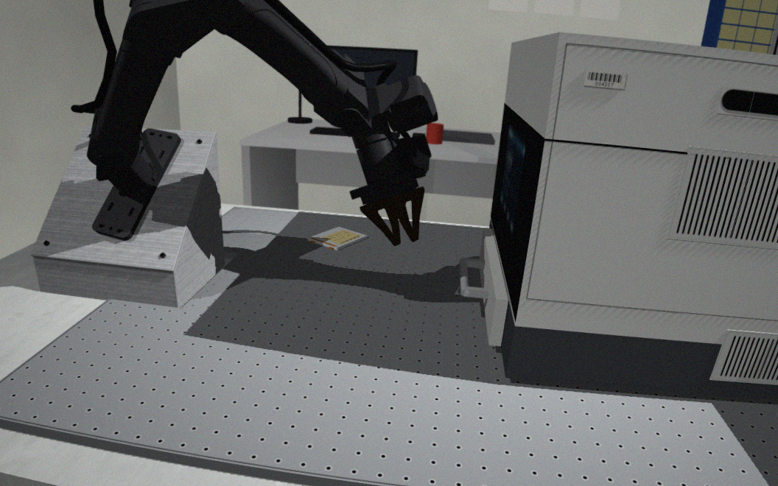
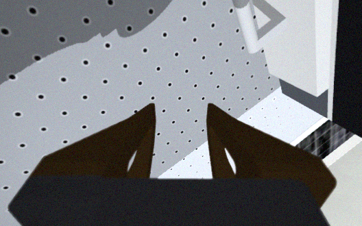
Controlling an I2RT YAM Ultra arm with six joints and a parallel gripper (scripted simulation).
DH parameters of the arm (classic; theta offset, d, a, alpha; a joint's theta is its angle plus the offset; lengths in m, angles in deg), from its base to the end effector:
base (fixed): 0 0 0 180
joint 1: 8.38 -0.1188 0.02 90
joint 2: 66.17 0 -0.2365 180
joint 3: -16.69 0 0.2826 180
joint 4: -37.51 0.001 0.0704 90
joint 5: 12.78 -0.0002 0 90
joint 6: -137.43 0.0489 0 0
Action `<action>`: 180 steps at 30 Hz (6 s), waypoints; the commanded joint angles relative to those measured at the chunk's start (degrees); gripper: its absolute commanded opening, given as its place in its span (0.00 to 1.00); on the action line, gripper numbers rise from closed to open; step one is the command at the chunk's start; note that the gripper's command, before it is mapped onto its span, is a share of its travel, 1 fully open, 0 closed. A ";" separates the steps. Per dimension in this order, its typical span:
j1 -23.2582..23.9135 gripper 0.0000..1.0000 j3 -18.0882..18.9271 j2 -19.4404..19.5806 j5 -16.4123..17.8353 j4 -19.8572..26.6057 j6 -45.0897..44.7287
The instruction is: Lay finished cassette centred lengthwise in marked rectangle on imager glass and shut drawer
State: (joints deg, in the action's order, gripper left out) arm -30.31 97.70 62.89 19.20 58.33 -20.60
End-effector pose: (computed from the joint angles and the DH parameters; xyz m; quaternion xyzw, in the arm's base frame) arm 0.3792 0.1090 0.0024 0.5448 -0.6710 0.5015 0.0391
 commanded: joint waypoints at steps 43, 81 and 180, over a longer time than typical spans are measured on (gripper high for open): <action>5.69 0.35 -12.81 1.40 22.68 -46.51 -51.97; 5.69 0.35 -12.80 1.40 22.68 -46.51 -51.97; 11.32 0.35 -0.01 13.21 26.32 -43.32 -51.97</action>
State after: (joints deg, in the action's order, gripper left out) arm -17.85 97.46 75.48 44.34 14.14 -72.45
